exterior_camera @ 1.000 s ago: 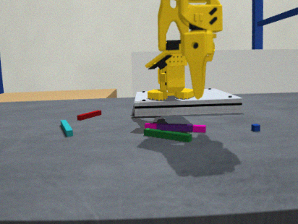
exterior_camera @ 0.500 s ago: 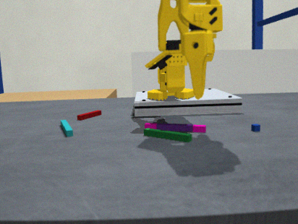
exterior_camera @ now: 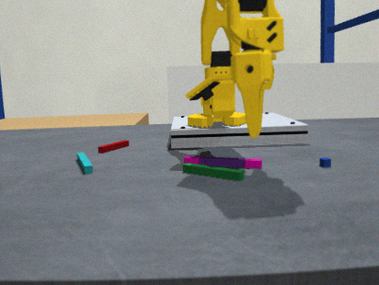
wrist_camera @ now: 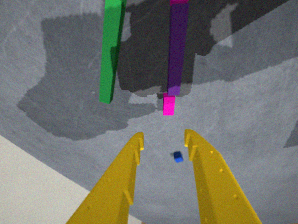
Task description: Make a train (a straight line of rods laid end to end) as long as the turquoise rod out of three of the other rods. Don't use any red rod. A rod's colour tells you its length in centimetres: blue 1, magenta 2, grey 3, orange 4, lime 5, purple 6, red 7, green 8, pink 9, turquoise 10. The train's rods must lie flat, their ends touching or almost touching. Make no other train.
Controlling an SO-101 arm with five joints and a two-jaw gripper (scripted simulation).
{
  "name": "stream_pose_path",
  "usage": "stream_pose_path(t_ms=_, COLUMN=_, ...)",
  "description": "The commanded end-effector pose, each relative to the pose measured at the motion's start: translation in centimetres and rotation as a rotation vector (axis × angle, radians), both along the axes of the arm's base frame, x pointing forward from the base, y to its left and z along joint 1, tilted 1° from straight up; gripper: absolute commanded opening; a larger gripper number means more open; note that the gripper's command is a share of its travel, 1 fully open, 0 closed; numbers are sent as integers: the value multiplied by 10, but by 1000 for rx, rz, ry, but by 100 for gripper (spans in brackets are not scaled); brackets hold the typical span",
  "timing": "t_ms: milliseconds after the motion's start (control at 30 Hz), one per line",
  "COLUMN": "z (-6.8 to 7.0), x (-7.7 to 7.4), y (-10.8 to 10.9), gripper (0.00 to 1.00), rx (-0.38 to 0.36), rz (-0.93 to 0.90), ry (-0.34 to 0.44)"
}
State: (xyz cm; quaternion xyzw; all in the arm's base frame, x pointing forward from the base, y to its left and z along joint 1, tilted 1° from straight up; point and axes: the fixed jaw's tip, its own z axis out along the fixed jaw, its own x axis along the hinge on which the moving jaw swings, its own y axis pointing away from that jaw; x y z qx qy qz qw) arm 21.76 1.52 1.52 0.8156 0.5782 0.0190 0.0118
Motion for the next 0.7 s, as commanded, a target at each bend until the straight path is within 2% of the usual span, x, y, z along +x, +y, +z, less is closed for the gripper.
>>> stream_pose_path(t_ms=0, z=-10, x=-4, y=-2, gripper=19, rx=-1, rz=5, ry=24)
stream_pose_path(t_ms=667, z=-17, x=-3, y=-2, gripper=19, rx=-1, rz=5, ry=24)
